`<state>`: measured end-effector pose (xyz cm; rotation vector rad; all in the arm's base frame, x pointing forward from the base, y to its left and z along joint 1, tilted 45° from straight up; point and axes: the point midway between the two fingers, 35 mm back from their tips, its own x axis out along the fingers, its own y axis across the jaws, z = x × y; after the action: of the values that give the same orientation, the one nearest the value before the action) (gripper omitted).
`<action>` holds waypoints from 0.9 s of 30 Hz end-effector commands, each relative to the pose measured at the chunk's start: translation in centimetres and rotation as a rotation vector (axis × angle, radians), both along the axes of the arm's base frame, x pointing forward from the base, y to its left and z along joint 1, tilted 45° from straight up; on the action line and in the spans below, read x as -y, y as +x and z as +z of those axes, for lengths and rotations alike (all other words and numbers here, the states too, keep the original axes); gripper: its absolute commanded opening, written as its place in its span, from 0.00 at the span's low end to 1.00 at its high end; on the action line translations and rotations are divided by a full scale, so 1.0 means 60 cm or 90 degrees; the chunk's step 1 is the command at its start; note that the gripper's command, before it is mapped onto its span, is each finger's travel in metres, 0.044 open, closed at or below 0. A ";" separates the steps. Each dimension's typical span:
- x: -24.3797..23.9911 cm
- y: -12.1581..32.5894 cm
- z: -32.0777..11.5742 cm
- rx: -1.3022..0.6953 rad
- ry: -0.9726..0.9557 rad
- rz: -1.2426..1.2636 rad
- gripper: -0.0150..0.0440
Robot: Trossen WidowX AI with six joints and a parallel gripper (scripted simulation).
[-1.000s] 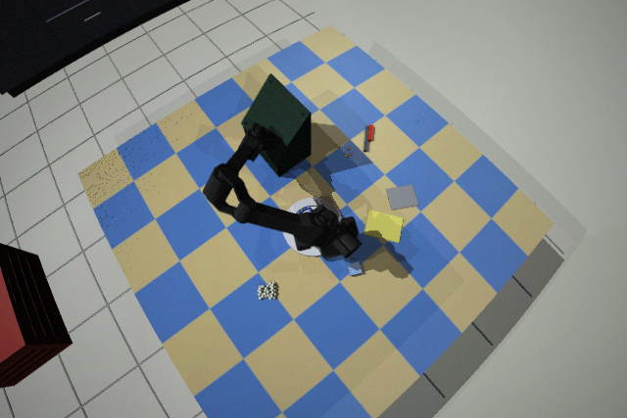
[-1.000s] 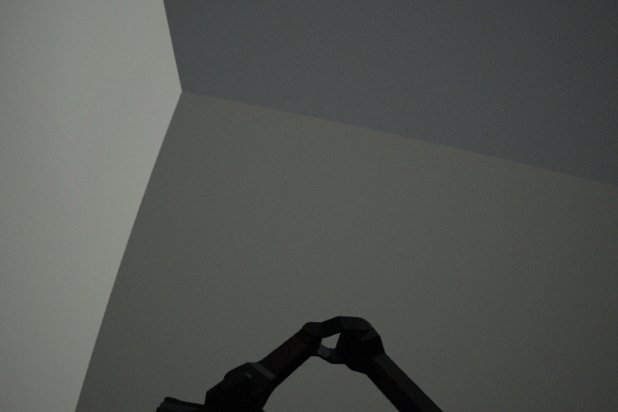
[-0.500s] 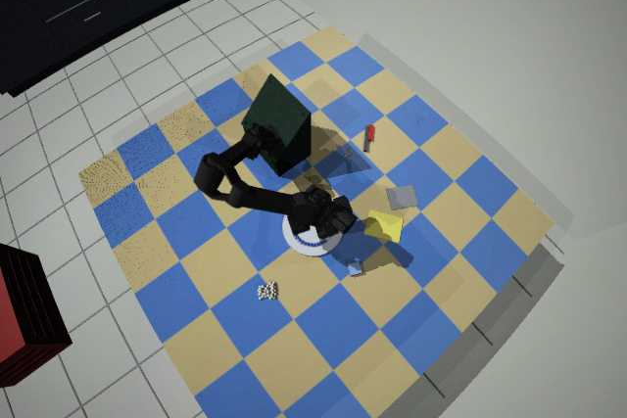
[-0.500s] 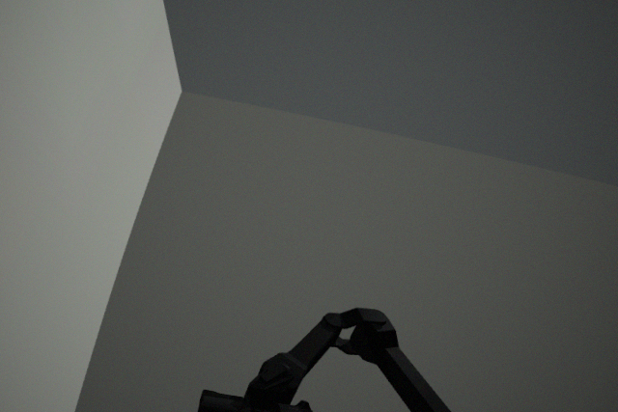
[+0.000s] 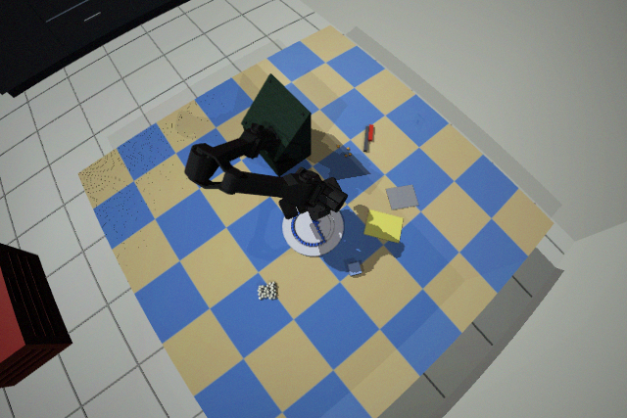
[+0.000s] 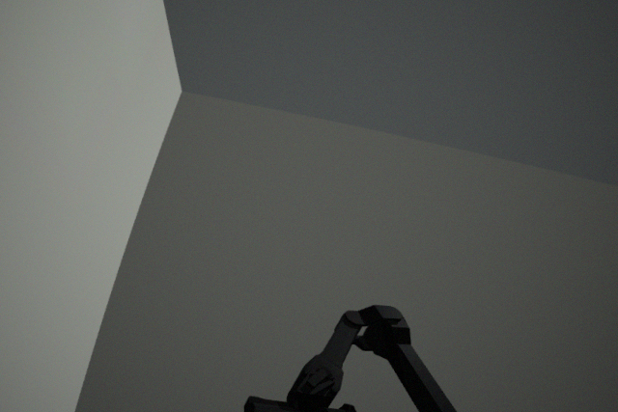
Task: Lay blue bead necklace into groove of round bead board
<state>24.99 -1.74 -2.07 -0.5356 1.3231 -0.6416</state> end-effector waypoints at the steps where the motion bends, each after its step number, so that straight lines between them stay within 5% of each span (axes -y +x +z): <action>1: -0.002 0.001 0.000 0.002 0.000 0.002 0.46; 24: 0.037 0.004 -0.037 -0.003 -0.003 0.004 0.46; 27: 0.035 0.004 -0.035 0.000 0.000 0.000 0.32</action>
<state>25.23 -3.85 -4.19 -0.5366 1.3245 -0.6414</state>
